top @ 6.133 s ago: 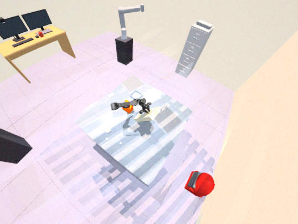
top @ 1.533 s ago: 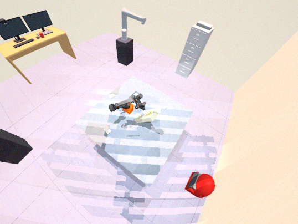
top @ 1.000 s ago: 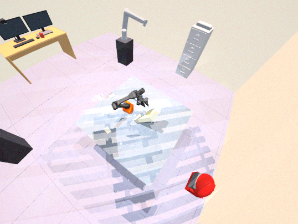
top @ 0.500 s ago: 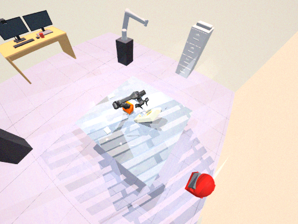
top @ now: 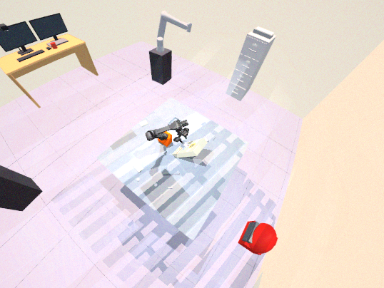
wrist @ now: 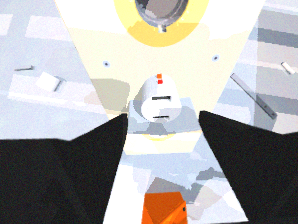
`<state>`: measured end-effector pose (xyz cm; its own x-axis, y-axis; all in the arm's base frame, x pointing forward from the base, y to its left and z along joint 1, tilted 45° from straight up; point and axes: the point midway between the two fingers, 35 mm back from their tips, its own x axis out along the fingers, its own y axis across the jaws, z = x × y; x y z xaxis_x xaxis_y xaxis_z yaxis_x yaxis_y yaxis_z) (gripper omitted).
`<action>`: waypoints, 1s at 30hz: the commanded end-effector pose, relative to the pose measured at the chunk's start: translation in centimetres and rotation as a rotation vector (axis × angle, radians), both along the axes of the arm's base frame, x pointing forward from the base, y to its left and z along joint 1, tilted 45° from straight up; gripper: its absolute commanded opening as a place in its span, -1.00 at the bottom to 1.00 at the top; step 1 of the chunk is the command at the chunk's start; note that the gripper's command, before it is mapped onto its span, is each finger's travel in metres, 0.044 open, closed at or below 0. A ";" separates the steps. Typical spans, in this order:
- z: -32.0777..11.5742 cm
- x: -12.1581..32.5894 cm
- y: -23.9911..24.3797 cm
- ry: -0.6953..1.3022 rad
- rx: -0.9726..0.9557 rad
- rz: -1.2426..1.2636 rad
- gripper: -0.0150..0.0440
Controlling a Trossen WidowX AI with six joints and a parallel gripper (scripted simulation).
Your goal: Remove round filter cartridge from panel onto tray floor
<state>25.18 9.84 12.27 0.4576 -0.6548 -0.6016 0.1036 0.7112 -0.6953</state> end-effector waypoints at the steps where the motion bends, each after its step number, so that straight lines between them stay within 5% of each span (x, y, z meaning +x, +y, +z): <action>1: -0.6 0.1 -0.6 0.019 -0.008 -0.001 0.54; 30: -2.9 1.9 -3.4 0.016 -0.010 -0.001 0.54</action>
